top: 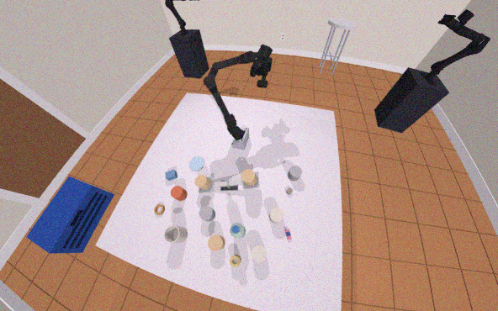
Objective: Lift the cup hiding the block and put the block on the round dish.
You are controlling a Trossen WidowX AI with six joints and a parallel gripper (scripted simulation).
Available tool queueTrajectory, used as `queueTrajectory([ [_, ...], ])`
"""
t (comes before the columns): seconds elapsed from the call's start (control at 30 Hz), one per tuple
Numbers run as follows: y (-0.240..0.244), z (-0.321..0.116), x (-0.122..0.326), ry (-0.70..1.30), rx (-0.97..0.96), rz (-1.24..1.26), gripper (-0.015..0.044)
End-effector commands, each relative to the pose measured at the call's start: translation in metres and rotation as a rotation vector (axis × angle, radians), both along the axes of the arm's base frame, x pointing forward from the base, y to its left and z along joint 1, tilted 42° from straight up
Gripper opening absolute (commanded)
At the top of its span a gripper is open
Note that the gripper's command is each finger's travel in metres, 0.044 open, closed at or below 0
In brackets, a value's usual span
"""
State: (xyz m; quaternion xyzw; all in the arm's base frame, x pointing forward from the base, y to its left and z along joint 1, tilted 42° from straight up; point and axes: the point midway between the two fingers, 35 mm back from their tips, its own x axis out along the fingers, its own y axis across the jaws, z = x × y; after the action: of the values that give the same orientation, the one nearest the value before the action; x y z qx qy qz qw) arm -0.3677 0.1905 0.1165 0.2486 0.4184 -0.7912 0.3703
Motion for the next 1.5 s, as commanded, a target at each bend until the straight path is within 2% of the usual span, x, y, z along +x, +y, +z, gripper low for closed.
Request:
queueTrajectory([
  [0.0, 0.014, -0.005, 0.017, -0.072, -0.019, -0.110, 0.0440],
  [0.77, 0.092, -0.015, 0.132, -0.395, -0.111, -0.820, 0.0440],
  [1.47, 0.120, -0.017, 0.250, -0.590, -0.200, -1.477, 0.0440],
])
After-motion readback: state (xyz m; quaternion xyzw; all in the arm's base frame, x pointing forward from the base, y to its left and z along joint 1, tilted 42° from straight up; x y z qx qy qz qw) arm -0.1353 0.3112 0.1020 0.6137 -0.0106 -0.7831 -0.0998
